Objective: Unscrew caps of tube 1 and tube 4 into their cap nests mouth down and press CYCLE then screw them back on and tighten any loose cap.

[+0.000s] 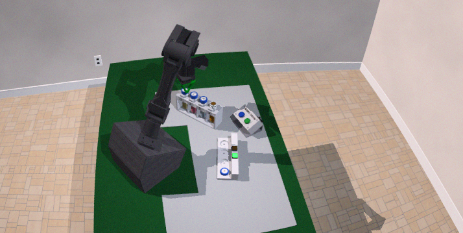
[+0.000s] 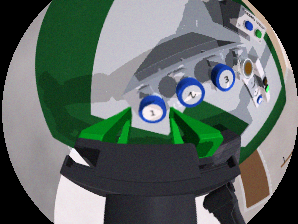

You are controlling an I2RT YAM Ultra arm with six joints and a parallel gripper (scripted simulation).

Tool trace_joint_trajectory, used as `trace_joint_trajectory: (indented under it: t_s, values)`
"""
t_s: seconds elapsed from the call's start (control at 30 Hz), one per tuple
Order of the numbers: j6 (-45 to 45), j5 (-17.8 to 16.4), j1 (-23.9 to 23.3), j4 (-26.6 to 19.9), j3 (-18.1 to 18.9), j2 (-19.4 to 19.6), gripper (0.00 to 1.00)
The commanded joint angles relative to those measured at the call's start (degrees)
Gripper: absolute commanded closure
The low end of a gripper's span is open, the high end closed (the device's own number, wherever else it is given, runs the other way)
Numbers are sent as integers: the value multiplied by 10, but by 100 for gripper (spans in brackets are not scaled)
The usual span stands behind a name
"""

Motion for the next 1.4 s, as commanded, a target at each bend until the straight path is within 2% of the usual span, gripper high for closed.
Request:
trace_joint_trajectory:
  t_s: [0.0,0.27,0.5,0.6,0.7,0.83,0.97,1.03,1.2,1.37]
  values:
    - [7,5,7,-28,14,-12,51]
    - [25,14,27,-88,50,-30,51]
    - [26,14,28,-91,52,-30,51]
    - [127,-6,-18,-88,13,-79,53]
    - [213,-33,-75,-88,-21,-125,53]
    - [135,-82,-173,-90,-59,-181,53]
    - [26,-147,-299,-95,-89,-224,53]
    - [26,-147,-299,-95,-89,-224,53]
    - [-141,-246,-493,-105,-112,-247,53]
    - [-321,-341,-692,-118,-119,-225,53]
